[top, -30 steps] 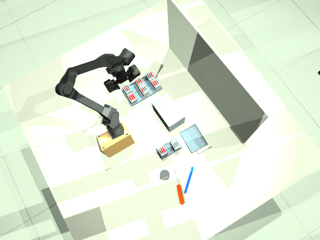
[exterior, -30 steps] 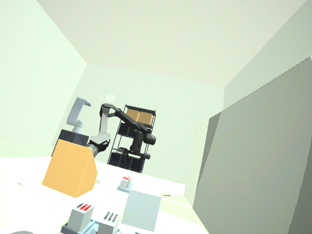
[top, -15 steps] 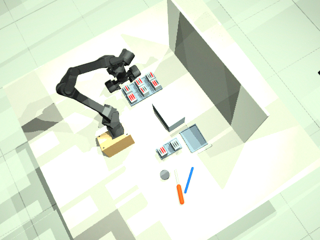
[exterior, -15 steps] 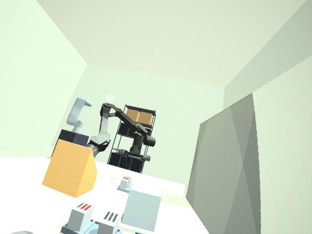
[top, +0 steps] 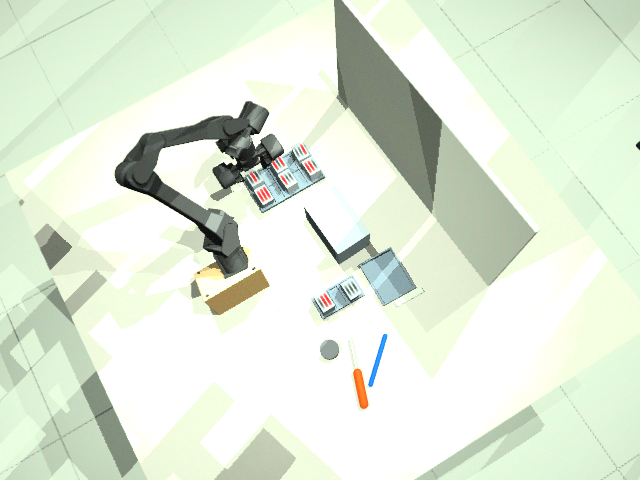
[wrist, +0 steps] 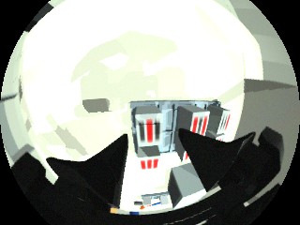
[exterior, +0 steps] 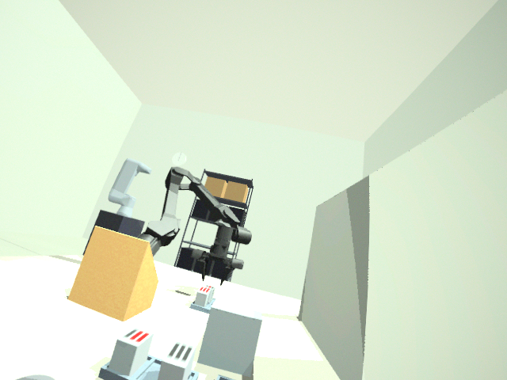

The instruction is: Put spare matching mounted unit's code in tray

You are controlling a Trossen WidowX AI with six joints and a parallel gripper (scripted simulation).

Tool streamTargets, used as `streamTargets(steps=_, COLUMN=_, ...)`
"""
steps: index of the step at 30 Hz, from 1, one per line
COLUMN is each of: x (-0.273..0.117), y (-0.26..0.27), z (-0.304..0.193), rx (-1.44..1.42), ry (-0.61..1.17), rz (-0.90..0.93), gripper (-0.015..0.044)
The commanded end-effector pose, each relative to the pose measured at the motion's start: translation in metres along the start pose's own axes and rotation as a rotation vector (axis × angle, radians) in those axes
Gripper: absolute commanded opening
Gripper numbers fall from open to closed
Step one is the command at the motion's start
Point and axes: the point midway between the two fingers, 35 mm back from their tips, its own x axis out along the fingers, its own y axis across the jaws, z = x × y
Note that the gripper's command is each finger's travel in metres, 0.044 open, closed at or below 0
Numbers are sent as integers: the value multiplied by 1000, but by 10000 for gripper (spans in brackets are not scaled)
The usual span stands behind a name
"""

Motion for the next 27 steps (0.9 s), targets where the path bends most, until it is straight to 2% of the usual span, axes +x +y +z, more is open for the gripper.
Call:
streamTargets(steps=1, x=9, y=1, z=-4, rx=16, ry=12, rz=11, gripper=300)
streamTargets(steps=27, x=48, y=6, z=-3, rx=18, ry=2, rz=10, gripper=300)
